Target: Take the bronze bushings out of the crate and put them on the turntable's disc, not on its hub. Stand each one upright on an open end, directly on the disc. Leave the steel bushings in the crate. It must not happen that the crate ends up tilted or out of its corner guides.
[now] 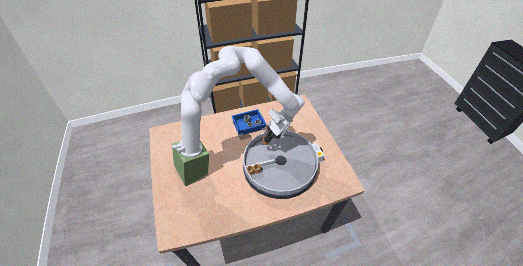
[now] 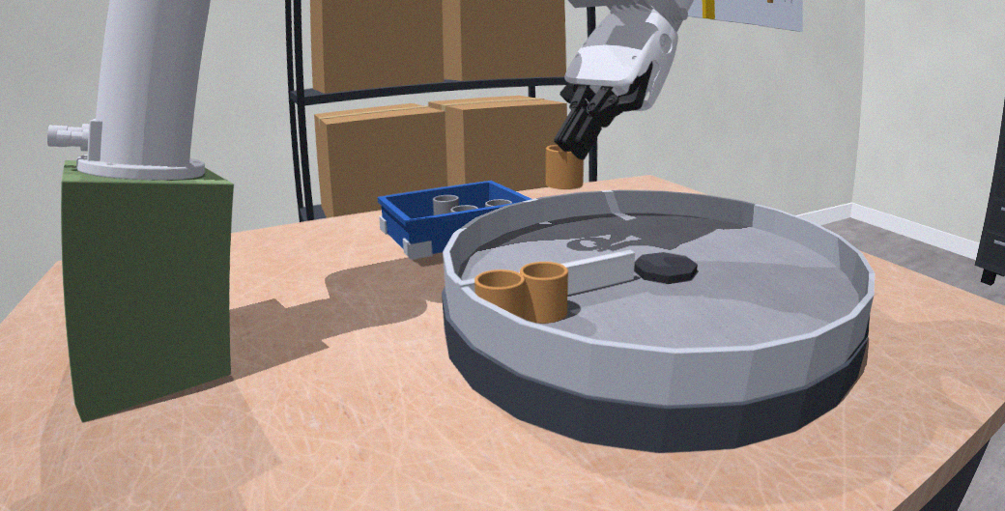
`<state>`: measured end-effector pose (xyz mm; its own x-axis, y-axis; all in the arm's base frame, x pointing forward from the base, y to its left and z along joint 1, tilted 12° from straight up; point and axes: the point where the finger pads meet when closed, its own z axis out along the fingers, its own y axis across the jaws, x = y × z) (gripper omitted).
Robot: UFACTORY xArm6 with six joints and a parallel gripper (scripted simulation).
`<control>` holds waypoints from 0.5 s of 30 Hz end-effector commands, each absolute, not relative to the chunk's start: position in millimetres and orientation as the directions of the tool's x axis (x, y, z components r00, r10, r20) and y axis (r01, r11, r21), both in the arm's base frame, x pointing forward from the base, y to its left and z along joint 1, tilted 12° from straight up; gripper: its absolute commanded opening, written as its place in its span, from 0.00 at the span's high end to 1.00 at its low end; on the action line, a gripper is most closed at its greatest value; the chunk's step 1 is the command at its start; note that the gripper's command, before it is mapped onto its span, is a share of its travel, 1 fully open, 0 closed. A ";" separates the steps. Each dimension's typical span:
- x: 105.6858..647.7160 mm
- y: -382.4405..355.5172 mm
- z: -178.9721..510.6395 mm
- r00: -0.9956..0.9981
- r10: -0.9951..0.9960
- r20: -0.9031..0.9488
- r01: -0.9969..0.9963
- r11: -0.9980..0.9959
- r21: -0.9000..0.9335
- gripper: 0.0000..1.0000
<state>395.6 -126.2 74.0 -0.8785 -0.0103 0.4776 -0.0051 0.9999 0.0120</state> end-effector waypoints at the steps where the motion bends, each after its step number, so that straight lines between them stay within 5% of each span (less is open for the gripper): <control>1: 382.3 -194.9 69.7 -0.884 -0.012 0.467 -0.006 1.000 0.013 1.00; 15: 357.1 -288.8 61.6 -0.884 -0.012 0.467 -0.006 1.000 0.013 1.00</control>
